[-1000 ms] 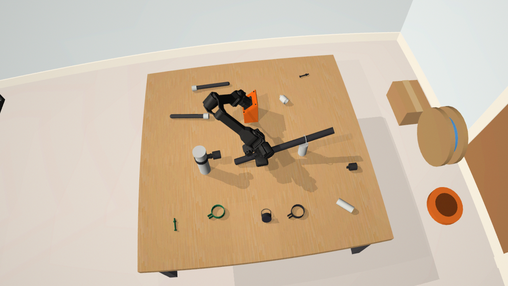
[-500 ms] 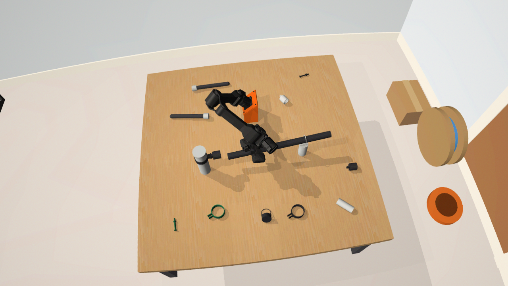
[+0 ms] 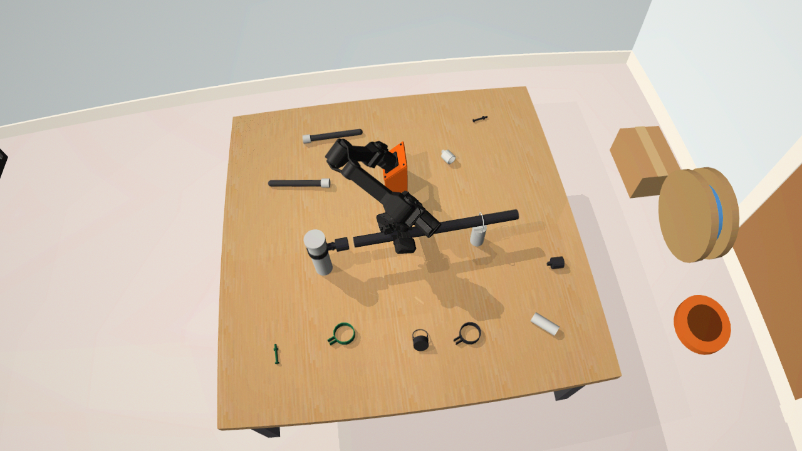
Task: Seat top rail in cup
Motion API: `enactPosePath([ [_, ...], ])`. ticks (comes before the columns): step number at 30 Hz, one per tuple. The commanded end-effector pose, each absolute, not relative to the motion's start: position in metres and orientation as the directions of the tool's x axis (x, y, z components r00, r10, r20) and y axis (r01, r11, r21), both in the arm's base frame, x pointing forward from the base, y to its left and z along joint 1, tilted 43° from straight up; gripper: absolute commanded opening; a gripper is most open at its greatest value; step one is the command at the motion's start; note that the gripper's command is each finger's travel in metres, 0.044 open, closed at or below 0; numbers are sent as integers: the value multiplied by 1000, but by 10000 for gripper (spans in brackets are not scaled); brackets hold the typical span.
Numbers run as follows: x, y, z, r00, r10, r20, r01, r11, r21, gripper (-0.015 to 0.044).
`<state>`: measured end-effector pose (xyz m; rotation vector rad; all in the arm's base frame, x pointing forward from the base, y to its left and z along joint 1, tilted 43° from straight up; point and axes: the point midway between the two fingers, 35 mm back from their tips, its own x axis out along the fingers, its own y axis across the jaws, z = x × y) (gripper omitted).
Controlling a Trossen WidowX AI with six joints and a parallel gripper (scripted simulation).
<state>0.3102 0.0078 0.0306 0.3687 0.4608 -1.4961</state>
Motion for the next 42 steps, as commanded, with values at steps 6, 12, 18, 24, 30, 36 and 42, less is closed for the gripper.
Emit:
enactPosePath([
  [6,311,8,31,18,-861,-508,998,49,-48,0],
  [12,313,9,34,18,-861,-508,998,49,-48,0],
  [18,315,10,38,18,-861,-508,998,49,-48,0],
  [24,318,10,40,18,-861,-509,998,49,-48,0],
  [30,317,5,43,14,-860,-509,998,47,-52,0],
  [36,316,-4,49,8,-860,-511,997,43,-58,0],
  [42,315,-7,51,5,-859,-511,997,42,-60,0],
])
